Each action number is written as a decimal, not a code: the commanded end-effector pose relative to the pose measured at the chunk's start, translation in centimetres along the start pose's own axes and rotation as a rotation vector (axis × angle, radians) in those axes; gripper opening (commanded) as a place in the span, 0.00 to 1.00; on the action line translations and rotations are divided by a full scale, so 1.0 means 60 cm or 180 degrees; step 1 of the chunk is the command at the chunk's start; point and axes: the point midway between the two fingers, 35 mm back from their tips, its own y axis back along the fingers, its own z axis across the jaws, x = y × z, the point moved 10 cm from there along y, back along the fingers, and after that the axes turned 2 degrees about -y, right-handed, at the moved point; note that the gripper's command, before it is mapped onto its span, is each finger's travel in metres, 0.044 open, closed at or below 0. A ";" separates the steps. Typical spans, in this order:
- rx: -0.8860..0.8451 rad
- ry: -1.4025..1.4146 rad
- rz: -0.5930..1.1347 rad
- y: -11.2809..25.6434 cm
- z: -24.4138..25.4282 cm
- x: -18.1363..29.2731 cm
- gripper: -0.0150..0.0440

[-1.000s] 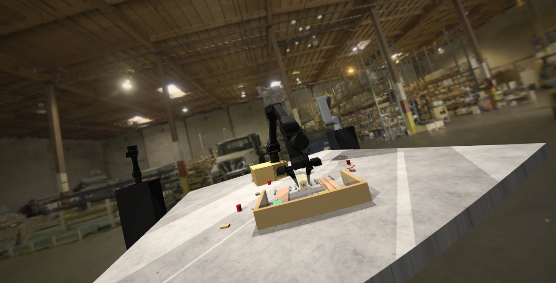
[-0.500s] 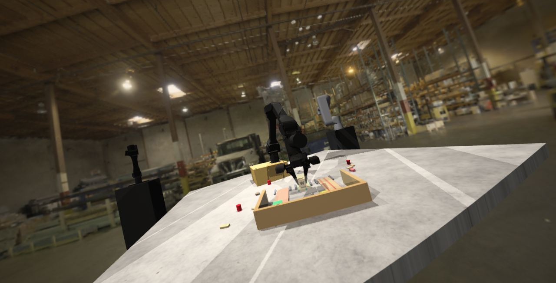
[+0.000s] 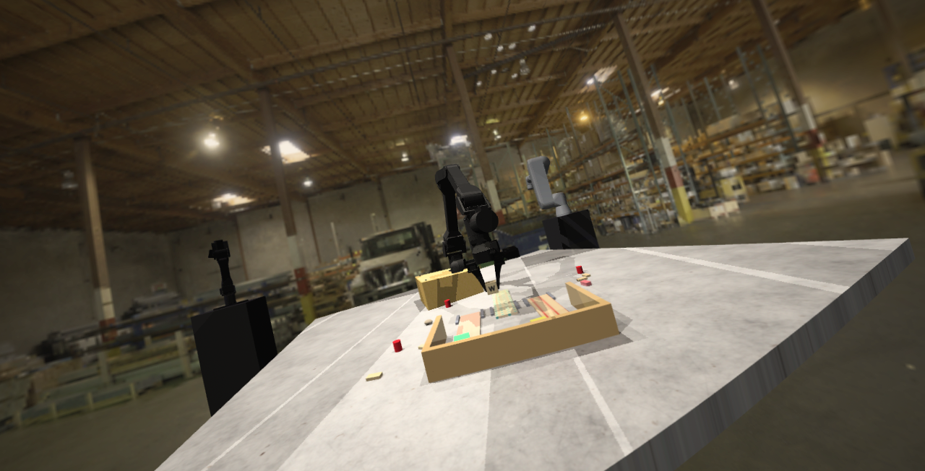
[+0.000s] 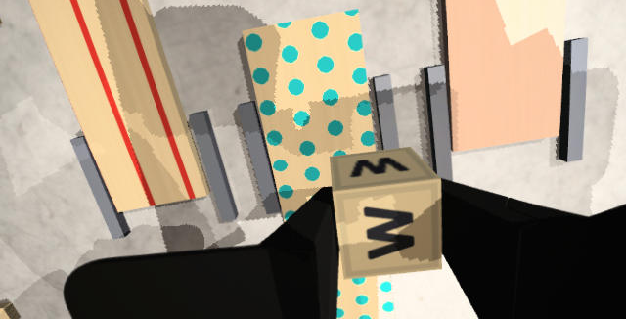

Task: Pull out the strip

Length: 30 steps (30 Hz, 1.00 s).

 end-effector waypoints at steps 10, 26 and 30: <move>-0.0005 0.0018 0.0018 0.001 -0.028 0.064 0.25; -0.0004 0.0018 0.0019 0.061 -0.034 0.077 0.25; -0.0004 0.0018 0.0019 0.061 -0.034 0.077 0.25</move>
